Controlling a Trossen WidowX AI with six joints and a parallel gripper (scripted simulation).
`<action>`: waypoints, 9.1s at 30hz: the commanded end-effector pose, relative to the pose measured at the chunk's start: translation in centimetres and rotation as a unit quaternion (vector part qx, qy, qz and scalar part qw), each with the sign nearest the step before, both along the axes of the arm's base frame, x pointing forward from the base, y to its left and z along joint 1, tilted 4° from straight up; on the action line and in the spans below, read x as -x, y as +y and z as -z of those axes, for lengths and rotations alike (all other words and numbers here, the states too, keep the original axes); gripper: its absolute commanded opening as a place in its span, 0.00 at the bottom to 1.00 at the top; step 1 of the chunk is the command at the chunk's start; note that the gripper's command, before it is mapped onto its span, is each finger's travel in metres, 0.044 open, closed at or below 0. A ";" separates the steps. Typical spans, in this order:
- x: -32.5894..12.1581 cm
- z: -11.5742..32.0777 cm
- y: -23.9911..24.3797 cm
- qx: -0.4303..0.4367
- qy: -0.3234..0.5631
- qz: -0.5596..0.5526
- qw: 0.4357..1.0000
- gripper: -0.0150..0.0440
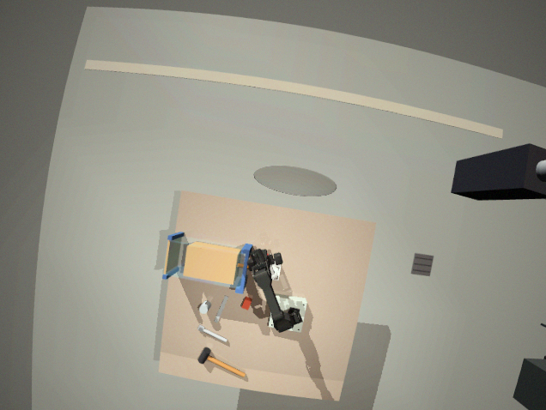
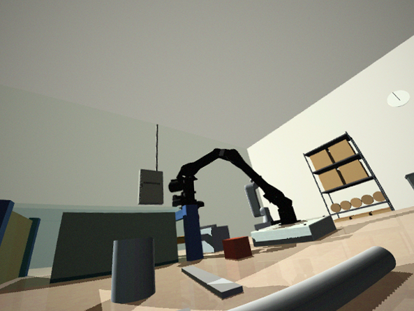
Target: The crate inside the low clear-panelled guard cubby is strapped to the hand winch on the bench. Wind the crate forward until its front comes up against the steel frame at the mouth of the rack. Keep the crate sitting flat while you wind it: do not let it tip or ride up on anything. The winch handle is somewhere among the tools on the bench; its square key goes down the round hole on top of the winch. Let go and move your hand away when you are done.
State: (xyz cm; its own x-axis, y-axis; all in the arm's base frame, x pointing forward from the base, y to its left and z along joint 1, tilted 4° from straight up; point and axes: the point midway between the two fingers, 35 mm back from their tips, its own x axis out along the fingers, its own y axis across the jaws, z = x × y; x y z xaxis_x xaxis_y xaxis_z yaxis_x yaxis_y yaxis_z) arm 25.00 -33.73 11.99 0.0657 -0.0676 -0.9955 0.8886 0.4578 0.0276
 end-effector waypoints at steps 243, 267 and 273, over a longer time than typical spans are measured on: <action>10.8 1.9 17.9 -0.046 0.002 -0.023 0.999 0.25; 13.0 2.0 16.2 -0.046 0.004 -0.023 0.999 0.25; 13.5 2.1 15.6 -0.045 0.004 -0.023 0.999 0.25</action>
